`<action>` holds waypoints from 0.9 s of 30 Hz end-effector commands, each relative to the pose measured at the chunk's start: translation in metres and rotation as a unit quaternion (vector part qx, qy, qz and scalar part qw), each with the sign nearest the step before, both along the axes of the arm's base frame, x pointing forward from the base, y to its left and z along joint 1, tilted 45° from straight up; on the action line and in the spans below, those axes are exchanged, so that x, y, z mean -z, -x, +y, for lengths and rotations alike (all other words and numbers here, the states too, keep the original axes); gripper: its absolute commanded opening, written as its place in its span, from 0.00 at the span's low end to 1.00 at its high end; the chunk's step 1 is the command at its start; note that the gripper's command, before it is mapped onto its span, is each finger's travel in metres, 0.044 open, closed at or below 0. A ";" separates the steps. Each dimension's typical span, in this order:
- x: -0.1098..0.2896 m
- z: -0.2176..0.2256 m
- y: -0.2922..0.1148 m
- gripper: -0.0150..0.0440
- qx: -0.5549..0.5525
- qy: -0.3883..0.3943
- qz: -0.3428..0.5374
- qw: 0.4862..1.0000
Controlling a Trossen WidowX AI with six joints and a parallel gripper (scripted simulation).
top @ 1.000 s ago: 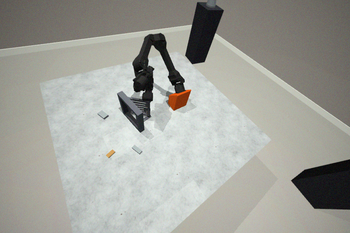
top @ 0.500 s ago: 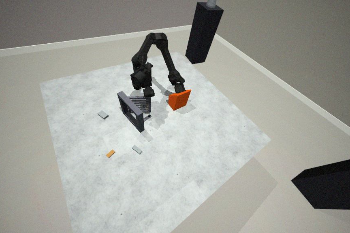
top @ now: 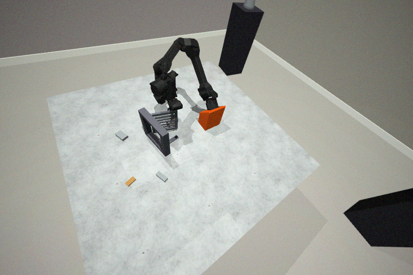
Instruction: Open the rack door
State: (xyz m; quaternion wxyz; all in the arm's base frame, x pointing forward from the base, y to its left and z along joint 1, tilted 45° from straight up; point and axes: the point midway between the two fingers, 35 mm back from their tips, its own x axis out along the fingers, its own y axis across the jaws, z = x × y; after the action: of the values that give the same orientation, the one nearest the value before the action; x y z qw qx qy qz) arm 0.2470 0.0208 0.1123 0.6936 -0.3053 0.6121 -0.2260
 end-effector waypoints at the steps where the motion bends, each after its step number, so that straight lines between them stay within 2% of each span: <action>1: -0.005 -0.004 -0.002 0.28 -0.021 0.004 0.017 1.000; 27: -0.039 -0.033 -0.025 0.28 -0.149 0.032 0.139 0.978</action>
State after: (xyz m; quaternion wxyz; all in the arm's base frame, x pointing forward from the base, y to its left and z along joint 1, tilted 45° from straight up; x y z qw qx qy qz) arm 0.2694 -0.0111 0.1483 0.6239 -0.4320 0.6424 -0.1072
